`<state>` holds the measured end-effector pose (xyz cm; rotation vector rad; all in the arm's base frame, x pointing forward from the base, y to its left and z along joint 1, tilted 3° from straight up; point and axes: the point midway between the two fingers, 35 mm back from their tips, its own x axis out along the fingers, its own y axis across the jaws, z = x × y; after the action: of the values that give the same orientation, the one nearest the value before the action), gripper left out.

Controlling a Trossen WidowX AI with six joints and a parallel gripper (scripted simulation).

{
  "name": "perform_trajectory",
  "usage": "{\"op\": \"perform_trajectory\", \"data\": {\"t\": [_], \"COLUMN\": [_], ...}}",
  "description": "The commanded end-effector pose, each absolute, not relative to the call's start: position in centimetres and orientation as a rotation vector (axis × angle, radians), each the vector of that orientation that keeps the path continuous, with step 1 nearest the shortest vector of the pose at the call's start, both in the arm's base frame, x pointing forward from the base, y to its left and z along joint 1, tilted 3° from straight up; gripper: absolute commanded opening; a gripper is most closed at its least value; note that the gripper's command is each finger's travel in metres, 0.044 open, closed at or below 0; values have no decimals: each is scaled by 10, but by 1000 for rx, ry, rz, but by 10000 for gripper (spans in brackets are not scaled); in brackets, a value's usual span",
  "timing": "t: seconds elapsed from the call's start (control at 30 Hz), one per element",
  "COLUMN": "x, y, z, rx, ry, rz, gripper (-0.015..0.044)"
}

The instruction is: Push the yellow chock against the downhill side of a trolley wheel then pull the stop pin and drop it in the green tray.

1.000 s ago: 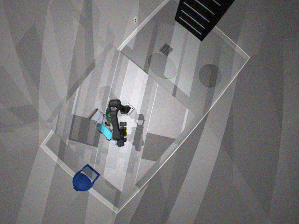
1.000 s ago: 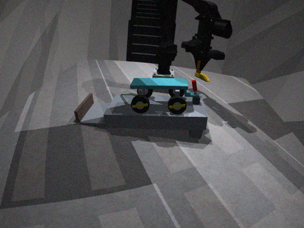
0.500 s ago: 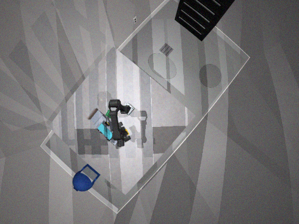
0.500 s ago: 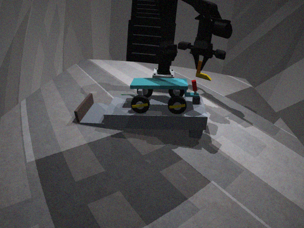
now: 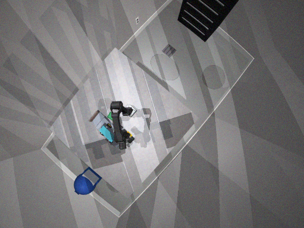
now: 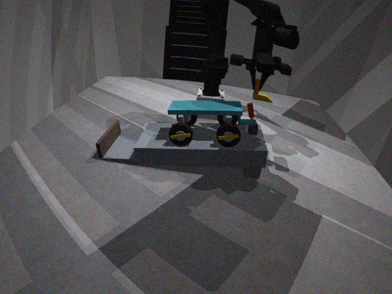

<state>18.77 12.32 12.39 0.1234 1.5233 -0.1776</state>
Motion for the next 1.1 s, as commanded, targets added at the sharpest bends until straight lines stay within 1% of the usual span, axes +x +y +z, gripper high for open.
{"op": "perform_trajectory", "data": {"t": [0.0,1.07], "x": [188,207], "y": [115,7], "z": [124,127], "rx": [108,68], "ry": [1526,1525], "rz": [-159,-138], "gripper": [0,0]}}
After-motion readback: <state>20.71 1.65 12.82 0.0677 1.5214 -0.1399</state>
